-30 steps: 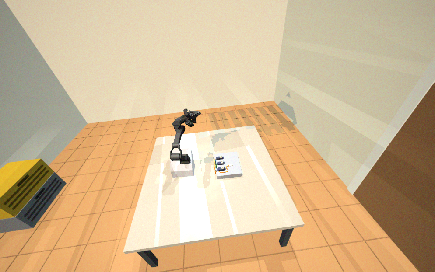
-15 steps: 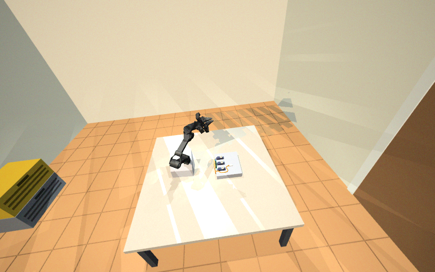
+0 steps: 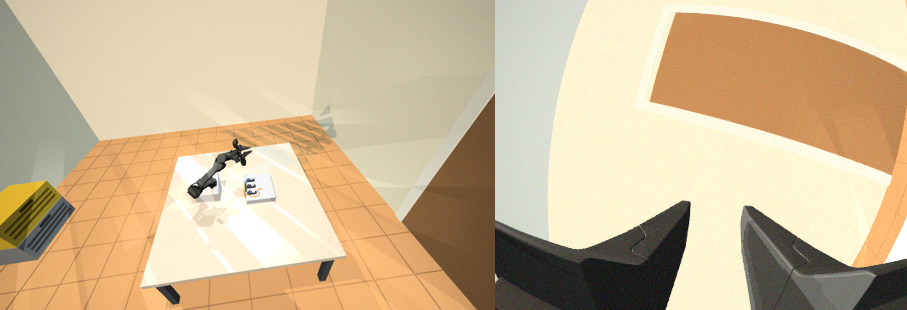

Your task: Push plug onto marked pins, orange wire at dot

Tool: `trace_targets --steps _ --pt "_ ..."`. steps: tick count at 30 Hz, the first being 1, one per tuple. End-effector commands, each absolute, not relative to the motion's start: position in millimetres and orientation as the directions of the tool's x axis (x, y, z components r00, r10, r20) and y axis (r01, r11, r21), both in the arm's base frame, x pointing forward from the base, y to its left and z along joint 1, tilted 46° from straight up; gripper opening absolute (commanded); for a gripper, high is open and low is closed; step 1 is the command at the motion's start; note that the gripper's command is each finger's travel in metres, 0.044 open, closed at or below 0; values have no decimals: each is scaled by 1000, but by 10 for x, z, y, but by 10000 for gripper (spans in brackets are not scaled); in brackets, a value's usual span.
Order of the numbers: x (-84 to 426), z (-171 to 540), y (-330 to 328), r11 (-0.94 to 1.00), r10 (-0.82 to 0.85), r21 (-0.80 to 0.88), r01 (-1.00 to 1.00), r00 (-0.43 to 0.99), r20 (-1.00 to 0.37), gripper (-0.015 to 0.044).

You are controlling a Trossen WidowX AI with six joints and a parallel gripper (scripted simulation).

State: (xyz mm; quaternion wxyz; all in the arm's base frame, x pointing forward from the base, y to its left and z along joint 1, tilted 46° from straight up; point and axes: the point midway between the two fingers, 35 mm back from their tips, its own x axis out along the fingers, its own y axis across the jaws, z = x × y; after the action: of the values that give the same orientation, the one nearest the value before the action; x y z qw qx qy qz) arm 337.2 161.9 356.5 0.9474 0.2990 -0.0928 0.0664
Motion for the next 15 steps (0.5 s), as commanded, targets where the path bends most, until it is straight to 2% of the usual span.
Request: trace_targets --steps 1,15 --pt "3419 3526 1334 876 68 458 -152 978 195 115" --pt "3349 3416 466 984 30 173 -51 992 123 115"
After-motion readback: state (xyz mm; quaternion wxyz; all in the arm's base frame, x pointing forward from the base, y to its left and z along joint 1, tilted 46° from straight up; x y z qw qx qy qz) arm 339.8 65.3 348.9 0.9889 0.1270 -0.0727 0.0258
